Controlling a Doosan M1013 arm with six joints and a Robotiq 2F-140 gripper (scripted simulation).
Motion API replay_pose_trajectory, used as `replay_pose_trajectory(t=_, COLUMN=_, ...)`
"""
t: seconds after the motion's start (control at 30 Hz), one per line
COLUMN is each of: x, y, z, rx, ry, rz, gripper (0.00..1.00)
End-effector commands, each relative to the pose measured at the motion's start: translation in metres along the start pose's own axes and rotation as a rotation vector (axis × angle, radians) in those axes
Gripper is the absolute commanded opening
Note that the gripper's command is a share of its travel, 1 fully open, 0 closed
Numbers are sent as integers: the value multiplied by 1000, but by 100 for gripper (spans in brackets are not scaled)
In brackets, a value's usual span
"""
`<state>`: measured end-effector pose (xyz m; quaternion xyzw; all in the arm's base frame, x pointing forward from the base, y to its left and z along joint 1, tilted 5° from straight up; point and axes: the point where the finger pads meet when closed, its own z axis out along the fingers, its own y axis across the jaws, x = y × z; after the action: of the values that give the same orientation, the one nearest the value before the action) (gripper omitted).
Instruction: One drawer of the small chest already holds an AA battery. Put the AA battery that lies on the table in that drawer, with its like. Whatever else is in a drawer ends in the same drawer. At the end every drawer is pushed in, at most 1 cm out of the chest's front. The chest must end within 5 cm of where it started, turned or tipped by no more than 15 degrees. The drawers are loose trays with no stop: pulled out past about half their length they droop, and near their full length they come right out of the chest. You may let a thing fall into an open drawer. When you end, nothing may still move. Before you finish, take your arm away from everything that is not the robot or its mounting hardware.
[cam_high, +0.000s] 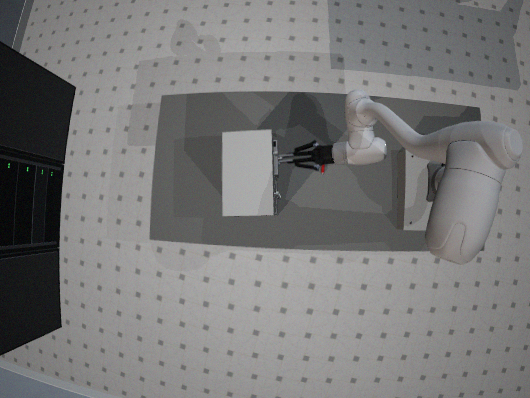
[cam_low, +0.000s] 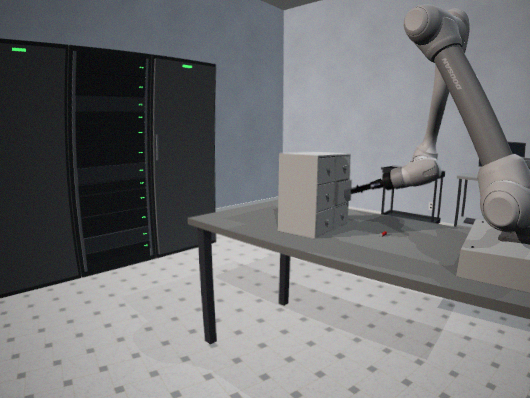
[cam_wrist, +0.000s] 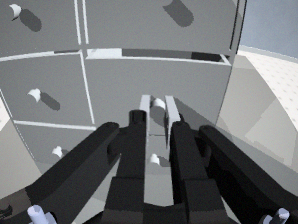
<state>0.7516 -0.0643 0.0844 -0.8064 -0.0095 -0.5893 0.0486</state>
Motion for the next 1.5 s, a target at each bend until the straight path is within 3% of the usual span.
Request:
replay_pose_trajectory(t=0.0, x=0, y=0, z=-1, rx=0, ry=0, rz=0, gripper=8)
replay_pose_trajectory(t=1.47, x=-17, y=0, z=-48, rx=0, ry=0, rz=0, gripper=8)
